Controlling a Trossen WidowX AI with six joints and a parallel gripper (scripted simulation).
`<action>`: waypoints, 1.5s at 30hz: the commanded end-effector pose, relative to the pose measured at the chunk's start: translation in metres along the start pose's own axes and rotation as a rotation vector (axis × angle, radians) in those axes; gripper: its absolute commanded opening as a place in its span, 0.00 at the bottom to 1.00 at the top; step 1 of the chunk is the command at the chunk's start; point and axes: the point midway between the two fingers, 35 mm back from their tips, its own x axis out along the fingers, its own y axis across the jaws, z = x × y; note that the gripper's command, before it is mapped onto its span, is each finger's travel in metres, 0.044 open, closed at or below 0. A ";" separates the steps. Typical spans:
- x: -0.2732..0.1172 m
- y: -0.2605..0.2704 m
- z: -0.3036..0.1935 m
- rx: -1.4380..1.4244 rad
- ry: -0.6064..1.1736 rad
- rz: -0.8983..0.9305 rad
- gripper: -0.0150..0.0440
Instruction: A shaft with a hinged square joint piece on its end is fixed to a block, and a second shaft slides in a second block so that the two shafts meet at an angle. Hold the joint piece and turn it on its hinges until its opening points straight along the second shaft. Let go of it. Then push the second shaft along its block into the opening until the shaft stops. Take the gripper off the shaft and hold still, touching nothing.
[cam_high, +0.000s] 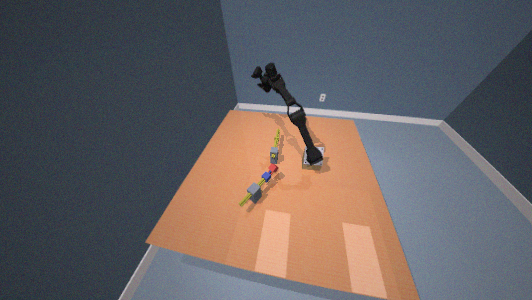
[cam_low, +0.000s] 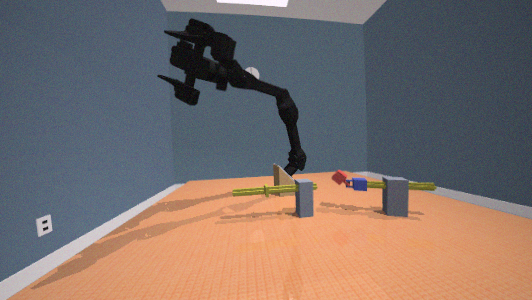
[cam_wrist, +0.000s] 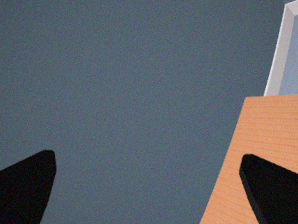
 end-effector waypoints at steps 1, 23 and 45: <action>0.000 0.000 0.000 0.000 0.000 0.000 0.98; -0.130 -0.032 -0.142 -0.412 0.372 -0.340 1.00; -0.349 -0.103 -0.344 -0.730 1.011 -0.286 1.00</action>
